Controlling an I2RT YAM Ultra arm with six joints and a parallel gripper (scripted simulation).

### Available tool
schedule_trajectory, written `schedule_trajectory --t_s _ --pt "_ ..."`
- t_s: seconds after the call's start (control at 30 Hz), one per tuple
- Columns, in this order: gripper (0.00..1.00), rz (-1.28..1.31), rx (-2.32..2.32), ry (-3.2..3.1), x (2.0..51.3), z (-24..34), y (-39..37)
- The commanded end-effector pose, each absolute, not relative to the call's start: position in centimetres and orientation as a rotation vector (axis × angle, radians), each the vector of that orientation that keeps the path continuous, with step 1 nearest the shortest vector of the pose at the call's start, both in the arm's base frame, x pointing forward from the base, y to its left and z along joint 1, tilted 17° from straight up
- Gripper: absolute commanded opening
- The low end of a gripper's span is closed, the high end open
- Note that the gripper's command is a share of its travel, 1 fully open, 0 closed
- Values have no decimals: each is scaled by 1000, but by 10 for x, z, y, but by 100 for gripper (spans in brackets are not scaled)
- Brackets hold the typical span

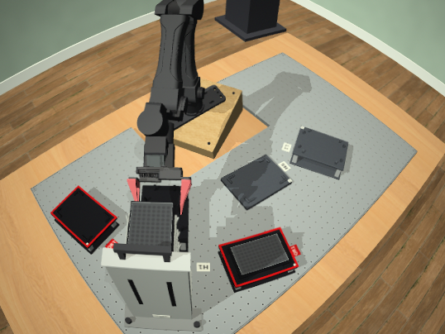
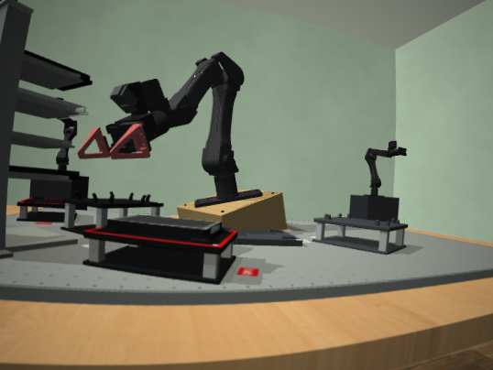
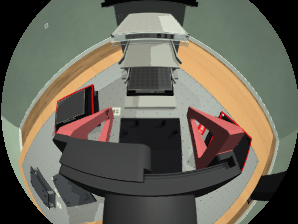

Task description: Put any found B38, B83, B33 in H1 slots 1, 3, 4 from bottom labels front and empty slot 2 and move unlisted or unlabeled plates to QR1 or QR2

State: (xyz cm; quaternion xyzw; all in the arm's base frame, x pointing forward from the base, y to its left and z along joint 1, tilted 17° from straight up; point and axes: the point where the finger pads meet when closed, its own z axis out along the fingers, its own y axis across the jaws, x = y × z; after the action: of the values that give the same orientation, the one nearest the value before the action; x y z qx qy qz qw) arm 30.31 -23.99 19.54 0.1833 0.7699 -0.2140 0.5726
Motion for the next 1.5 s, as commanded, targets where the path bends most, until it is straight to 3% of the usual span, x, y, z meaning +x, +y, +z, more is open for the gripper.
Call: schedule_trajectory --t_s 0.0,1.47 --pt "100 -505 425 1792 304 200 -240" --pt "100 -505 425 1793 279 181 -227"
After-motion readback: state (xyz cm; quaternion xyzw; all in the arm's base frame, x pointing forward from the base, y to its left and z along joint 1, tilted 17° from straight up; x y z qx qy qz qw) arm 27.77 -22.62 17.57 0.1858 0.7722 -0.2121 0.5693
